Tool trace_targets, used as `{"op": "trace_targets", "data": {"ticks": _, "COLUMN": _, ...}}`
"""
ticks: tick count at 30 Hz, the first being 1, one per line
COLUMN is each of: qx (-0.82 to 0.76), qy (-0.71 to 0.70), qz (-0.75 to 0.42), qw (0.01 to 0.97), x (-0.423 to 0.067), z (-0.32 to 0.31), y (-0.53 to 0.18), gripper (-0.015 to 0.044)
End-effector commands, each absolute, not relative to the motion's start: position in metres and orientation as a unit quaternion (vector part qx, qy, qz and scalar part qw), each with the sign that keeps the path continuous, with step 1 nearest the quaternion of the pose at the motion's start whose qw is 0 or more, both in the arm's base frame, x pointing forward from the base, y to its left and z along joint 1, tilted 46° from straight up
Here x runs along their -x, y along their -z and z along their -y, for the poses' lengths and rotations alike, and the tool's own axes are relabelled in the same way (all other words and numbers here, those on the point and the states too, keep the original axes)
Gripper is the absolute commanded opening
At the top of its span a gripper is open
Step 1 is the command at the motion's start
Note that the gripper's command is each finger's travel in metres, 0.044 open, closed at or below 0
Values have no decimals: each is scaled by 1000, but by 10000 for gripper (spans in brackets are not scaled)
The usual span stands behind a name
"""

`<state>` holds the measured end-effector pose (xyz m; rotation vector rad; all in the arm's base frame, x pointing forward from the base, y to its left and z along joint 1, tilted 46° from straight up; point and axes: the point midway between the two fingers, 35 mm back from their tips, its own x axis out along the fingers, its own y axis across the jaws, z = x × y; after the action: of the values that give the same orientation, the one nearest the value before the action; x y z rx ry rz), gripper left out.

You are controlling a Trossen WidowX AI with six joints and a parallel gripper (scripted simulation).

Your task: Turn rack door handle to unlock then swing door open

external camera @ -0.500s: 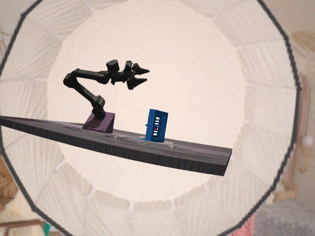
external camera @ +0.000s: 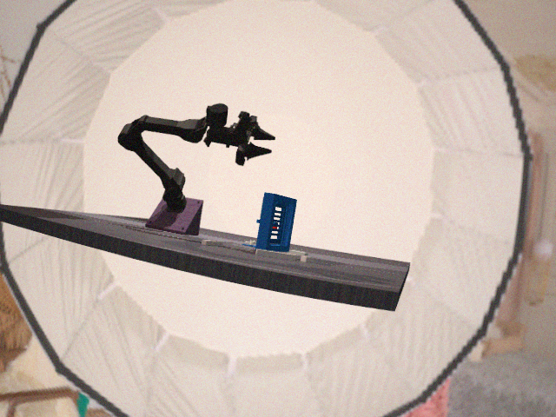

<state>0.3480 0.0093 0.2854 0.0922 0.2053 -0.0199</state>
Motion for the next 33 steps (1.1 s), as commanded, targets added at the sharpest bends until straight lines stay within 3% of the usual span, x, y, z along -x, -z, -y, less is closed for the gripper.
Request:
{"op": "trace_targets", "data": {"ticks": 1, "qx": -62, "qy": 25, "qz": -158, "qw": 985, "x": -359, "z": -12, "y": -268, "gripper": 293}}
{"op": "trace_targets", "data": {"ticks": 33, "qx": -44, "qy": 185, "qz": -495, "qw": 848, "x": -374, "z": -38, "y": -147, "gripper": 293}}
